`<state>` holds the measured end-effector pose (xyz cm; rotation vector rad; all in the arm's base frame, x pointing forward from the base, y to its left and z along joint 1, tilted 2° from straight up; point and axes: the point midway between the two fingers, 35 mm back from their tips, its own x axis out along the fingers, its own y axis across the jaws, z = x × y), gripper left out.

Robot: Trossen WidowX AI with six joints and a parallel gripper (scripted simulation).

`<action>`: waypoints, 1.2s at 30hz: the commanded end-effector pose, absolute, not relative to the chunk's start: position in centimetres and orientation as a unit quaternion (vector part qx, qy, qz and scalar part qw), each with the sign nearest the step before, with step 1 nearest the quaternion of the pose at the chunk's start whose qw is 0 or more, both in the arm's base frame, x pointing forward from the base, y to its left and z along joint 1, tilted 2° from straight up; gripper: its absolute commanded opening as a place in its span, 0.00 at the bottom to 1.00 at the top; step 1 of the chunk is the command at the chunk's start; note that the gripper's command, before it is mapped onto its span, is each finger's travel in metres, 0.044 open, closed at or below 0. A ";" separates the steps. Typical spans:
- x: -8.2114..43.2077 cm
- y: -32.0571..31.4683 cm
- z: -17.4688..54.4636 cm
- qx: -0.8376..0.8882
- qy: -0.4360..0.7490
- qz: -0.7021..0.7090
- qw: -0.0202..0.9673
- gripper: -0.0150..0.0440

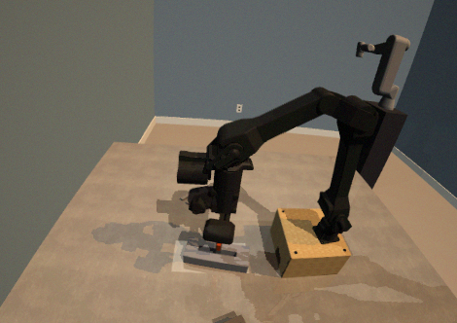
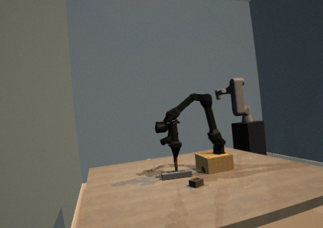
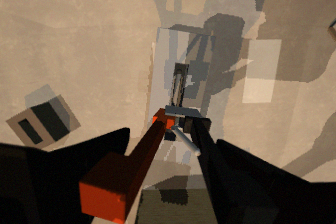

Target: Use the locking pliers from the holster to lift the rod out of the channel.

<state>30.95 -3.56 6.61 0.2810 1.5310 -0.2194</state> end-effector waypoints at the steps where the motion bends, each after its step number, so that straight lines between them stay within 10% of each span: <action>1: 31.0 -3.5 6.2 0.130 0.688 -0.099 0.707 0.80; 36: 31.0 -3.5 4.0 0.130 0.689 -0.099 0.707 0.77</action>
